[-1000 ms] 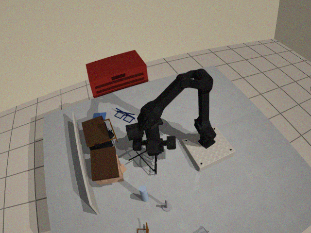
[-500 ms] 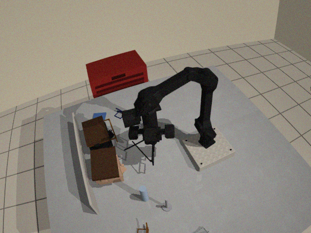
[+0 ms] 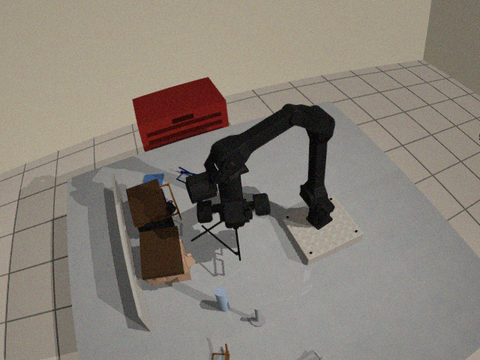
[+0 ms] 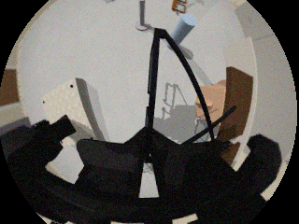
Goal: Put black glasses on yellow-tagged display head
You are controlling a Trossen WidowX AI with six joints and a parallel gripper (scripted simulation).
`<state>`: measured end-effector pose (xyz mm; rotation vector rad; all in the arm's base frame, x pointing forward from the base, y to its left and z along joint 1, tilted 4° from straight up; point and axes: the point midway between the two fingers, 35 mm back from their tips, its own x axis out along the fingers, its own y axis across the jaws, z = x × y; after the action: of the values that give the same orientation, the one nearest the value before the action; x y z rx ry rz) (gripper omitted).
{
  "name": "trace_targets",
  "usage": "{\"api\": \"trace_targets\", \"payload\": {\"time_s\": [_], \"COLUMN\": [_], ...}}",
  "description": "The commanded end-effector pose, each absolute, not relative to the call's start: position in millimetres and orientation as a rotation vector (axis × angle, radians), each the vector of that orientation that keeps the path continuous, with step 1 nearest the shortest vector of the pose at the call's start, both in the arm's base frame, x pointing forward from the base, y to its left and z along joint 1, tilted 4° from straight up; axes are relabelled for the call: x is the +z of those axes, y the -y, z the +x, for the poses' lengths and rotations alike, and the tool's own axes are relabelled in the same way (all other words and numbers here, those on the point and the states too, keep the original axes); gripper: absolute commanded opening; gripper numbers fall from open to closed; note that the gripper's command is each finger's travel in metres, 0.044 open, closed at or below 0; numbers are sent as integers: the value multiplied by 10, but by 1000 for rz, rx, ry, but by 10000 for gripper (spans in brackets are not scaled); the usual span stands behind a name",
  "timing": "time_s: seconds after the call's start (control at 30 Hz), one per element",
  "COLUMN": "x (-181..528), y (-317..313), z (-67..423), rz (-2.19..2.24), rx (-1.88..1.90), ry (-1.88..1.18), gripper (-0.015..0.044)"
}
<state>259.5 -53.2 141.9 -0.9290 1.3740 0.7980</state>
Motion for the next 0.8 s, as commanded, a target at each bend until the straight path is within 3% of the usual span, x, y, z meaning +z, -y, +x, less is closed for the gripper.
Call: {"api": "trace_targets", "payload": {"time_s": [0.0,0.77], "x": [1432,1394], "y": [363,-811], "z": [2713,3065], "rz": [-1007,-1422], "rx": [875,1290], "ry": [-1341,-1105], "gripper": [0,0]}}
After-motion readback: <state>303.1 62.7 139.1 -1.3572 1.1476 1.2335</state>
